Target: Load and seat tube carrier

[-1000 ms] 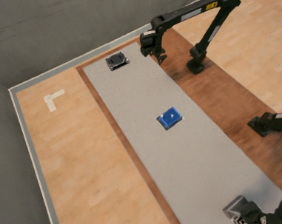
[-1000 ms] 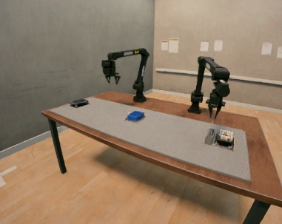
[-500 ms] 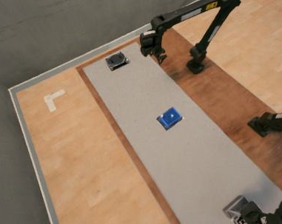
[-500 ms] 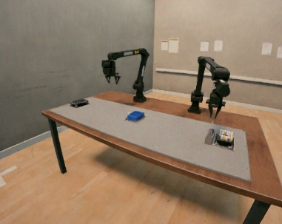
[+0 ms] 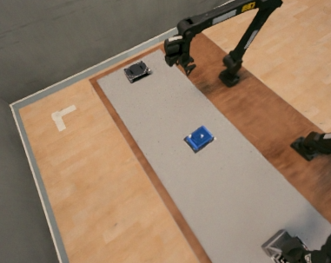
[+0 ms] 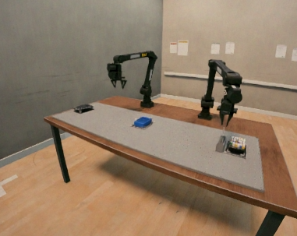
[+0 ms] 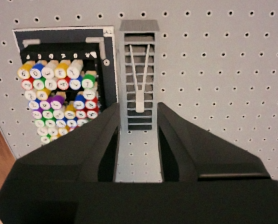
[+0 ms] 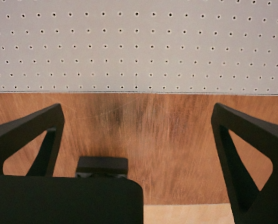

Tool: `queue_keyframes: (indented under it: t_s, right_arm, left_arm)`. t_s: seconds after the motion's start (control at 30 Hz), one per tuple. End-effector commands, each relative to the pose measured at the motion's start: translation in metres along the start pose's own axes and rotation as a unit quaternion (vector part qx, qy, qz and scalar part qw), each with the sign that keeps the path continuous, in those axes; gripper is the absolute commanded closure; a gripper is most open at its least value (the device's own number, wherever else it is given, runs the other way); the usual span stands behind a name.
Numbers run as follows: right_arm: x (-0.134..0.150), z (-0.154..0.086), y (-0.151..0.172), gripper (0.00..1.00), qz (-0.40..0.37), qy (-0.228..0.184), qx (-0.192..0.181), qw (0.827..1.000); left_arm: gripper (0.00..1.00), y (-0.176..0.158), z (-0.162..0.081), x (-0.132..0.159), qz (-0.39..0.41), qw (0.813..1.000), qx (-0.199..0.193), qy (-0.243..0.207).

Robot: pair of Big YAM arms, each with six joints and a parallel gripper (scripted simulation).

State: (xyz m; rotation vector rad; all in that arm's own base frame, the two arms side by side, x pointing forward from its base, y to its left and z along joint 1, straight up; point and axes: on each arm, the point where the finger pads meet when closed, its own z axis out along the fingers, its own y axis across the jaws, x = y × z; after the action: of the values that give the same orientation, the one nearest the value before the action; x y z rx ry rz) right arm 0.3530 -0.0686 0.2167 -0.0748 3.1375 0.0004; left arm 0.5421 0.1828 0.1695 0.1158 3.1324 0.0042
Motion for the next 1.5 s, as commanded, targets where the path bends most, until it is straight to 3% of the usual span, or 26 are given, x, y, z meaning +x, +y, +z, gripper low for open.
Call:
queue_keyframes:
  t_s: [0.0,1.47]
  right_arm:
    - [-0.008,-0.012,-0.001,0.0,0.007,-0.016,0.004,1.0]
    - [-0.008,-0.012,-0.001,0.0,0.007,-0.016,0.004,1.0]
  left_arm:
    - [0.76,0.01,0.017,0.002,-0.004,1.0,0.002,0.004]
    - [0.76,0.008,0.081,0.006,-0.004,1.0,0.002,0.004]
